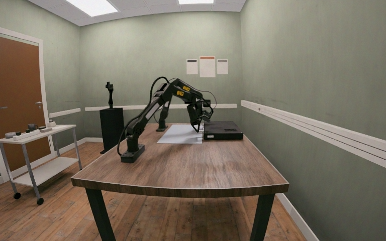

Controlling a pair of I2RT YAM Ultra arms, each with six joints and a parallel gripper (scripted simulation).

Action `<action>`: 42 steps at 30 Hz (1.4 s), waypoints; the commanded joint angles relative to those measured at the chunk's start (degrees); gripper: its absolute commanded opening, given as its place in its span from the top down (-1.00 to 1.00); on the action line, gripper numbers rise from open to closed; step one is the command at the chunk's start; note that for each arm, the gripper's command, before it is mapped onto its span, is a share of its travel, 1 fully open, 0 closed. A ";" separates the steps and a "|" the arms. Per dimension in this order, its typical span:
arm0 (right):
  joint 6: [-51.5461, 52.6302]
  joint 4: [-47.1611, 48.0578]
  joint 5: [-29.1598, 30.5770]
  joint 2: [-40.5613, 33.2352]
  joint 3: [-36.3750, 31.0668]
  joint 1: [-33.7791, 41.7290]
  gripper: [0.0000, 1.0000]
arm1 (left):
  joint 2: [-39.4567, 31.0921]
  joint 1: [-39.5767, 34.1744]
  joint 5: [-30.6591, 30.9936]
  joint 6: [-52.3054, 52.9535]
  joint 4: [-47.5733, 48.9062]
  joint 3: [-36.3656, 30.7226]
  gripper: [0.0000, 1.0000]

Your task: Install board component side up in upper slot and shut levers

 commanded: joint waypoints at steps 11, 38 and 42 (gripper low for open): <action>4.07 -2.85 1.12 1.09 3.62 0.25 0.93 | -1.60 -0.75 0.26 -5.95 1.29 -0.84 0.94; 9.57 -6.41 1.73 3.78 8.76 0.53 0.93 | -0.87 -1.18 0.28 -12.02 0.34 0.13 0.94; 9.58 -6.45 1.73 3.80 8.81 0.53 0.93 | -0.87 -1.18 0.27 -12.04 0.34 0.13 0.16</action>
